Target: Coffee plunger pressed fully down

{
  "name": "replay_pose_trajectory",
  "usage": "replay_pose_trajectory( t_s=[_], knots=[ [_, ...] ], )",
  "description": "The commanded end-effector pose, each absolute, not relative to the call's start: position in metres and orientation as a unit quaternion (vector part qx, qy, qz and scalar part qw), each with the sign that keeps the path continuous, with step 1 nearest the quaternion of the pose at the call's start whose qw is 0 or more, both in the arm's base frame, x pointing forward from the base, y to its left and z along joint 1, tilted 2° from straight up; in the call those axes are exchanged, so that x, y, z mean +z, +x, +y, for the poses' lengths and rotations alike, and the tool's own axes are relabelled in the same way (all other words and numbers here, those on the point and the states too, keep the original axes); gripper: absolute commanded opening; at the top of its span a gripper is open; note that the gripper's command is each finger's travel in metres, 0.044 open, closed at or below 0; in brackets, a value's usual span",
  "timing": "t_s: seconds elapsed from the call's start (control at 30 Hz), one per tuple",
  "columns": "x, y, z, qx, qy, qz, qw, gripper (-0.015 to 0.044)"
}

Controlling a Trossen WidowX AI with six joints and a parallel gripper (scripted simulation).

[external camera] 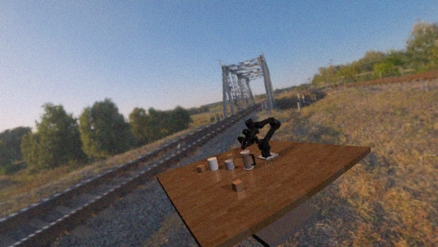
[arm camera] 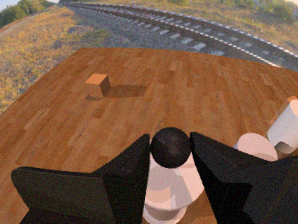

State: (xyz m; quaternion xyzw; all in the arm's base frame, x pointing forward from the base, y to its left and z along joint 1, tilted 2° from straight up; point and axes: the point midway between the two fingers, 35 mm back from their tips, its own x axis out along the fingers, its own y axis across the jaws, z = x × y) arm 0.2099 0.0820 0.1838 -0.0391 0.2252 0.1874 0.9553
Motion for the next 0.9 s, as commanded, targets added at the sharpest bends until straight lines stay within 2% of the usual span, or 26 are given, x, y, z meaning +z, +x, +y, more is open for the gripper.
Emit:
replay_pose_trajectory(
  t_s=[0.0,0.87],
  knots=[
    [0.1764,0.2104,0.0823,0.186,-0.039,0.237,0.953,0.0119],
    [0.1814,0.2129,0.0833,0.187,-0.04,0.23,0.954,0.0119]
  ],
)
